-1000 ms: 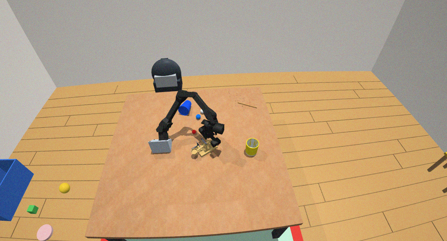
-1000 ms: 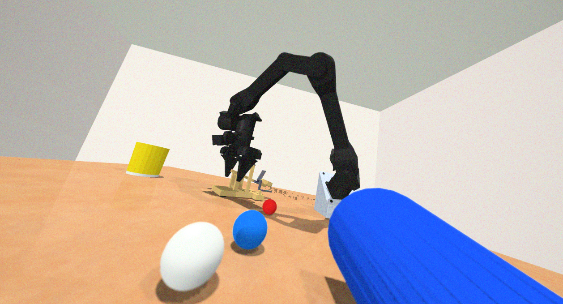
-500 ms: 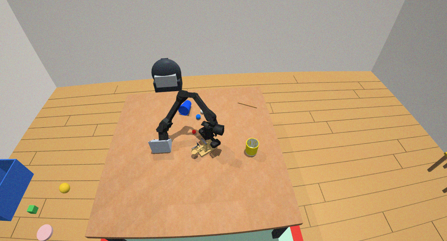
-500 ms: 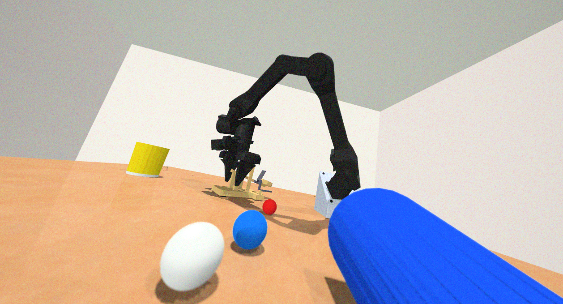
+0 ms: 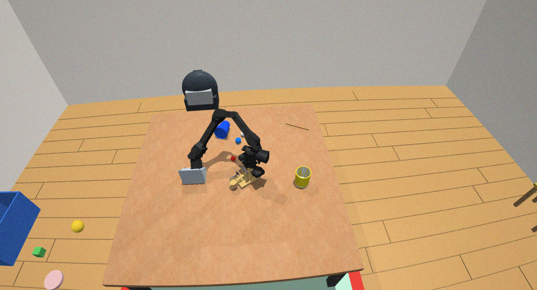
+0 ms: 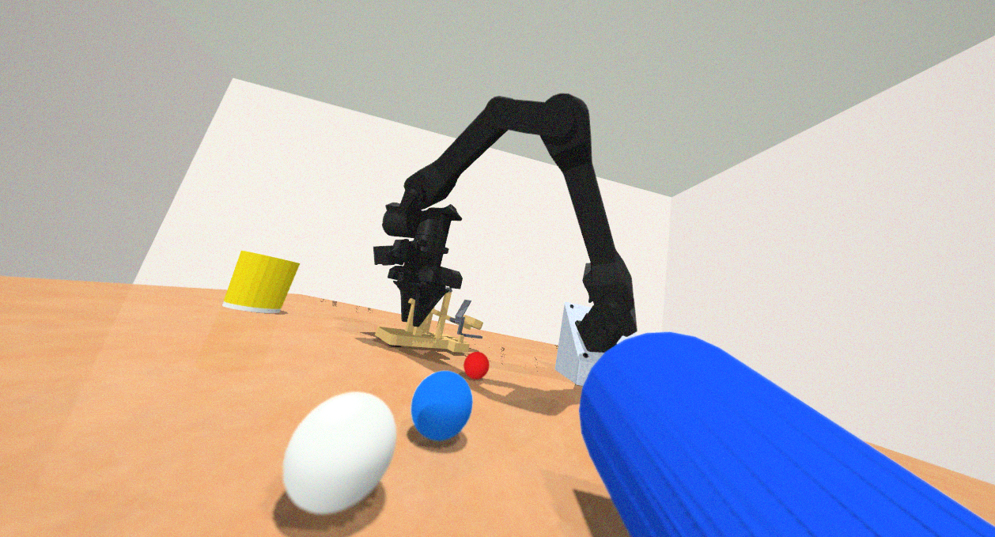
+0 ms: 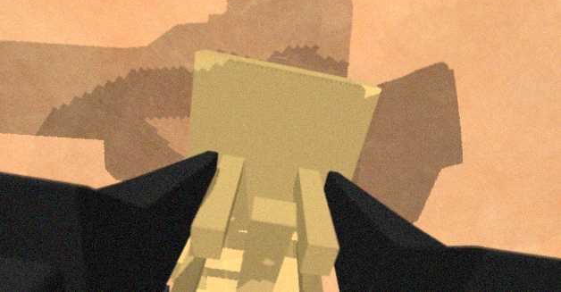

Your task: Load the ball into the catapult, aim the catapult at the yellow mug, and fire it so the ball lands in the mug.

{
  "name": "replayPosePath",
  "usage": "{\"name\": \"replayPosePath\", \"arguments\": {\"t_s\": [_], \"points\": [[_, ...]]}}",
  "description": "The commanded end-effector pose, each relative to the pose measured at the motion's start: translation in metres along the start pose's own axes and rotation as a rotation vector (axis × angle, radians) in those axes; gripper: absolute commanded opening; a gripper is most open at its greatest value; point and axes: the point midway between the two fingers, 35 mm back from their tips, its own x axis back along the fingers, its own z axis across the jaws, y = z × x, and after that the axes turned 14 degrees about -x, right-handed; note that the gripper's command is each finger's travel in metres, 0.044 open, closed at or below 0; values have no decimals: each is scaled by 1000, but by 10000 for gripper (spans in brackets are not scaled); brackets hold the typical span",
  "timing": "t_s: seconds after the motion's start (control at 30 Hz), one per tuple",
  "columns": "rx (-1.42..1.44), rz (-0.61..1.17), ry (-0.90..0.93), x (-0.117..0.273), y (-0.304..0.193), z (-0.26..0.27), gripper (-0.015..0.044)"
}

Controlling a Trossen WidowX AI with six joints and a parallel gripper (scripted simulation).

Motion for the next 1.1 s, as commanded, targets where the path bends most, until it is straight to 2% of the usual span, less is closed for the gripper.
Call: {"name": "replayPosePath", "arguments": {"t_s": [0.0, 0.2, 0.87, 1.07], "points": [[0, -7, -12, 36, 1, -3, 6], [-23, -7, -11, 48, 0, -2, 0], [-699, -11, -4, 46, -2, -19, 0], [-722, -11, -4, 46, -3, -23, 0]]}}
